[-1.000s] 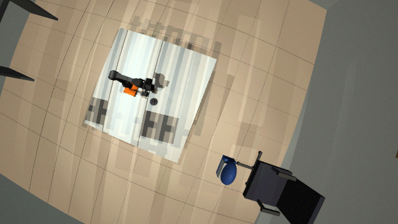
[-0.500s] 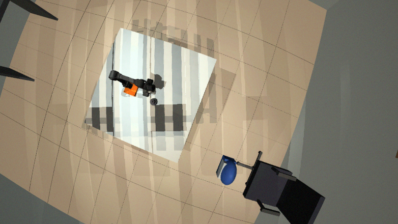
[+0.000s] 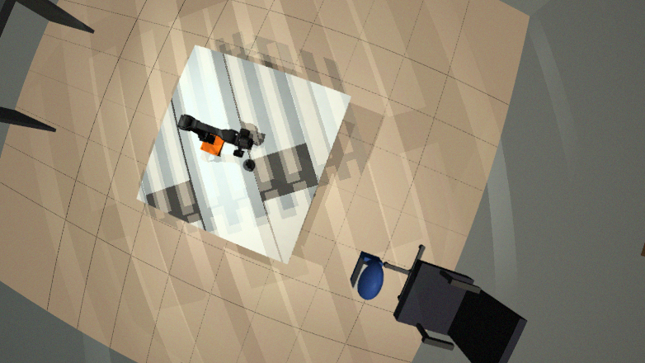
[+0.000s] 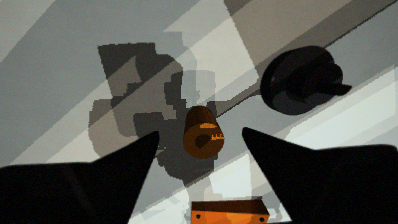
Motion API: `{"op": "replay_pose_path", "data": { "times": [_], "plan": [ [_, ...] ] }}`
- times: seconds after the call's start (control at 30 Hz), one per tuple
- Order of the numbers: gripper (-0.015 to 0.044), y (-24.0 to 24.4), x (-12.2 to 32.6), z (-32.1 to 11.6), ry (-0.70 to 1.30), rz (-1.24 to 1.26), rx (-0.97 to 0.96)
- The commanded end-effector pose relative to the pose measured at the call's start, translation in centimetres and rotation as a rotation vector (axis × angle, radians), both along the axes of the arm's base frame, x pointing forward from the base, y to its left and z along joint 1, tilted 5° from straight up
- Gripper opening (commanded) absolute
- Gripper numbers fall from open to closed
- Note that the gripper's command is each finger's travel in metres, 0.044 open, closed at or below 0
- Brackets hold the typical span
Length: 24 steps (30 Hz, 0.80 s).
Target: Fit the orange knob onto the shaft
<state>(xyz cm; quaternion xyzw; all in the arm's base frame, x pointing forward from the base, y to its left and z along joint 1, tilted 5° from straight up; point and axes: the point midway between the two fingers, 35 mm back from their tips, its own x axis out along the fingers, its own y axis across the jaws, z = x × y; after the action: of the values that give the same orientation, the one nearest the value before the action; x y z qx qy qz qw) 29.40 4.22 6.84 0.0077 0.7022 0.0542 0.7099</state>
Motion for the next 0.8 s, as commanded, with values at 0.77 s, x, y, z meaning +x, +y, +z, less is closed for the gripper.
{"op": "replay_pose_path", "data": {
  "times": [0.77],
  "plan": [
    [0.0387, 0.2, -0.3, -4.0, 0.006, -0.003, -0.006]
  ]
}}
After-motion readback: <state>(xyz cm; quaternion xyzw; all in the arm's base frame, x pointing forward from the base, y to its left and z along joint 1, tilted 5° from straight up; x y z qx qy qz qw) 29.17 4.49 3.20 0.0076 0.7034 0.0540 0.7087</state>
